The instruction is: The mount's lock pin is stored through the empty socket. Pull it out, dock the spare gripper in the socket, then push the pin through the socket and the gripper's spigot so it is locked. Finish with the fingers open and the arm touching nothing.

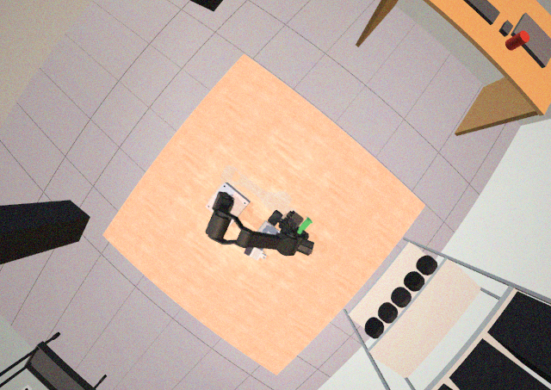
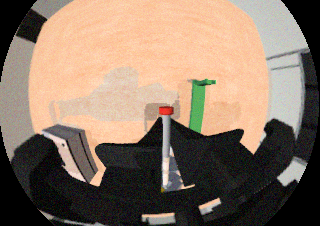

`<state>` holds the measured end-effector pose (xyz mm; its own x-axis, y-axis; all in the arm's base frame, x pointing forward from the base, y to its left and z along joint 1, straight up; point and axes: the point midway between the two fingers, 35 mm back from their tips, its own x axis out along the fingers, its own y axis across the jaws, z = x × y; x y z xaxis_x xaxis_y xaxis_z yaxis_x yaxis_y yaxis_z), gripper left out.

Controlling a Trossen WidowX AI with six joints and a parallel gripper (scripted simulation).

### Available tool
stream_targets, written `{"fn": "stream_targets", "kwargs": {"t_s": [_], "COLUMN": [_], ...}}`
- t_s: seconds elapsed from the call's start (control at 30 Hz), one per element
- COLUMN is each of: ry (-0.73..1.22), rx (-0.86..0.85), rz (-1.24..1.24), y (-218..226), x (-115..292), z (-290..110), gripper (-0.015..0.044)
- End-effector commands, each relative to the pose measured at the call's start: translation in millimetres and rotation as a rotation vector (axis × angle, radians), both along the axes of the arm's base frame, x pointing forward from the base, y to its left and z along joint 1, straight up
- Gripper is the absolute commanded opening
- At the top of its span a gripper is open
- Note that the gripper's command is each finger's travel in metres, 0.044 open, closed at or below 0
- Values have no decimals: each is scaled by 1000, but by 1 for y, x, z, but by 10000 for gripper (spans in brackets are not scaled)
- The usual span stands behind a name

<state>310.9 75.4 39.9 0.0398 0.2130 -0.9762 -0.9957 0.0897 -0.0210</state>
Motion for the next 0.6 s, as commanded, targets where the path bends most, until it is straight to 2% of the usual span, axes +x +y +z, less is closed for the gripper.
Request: {"fn": "stream_targets", "kwargs": {"t_s": [0.0,0.57], "ry": [0,-1], "rx": [3,0], "rz": [-1,-2], "y": [4,16], "x": [0,2], "z": [1,1], "gripper": [0,0]}}
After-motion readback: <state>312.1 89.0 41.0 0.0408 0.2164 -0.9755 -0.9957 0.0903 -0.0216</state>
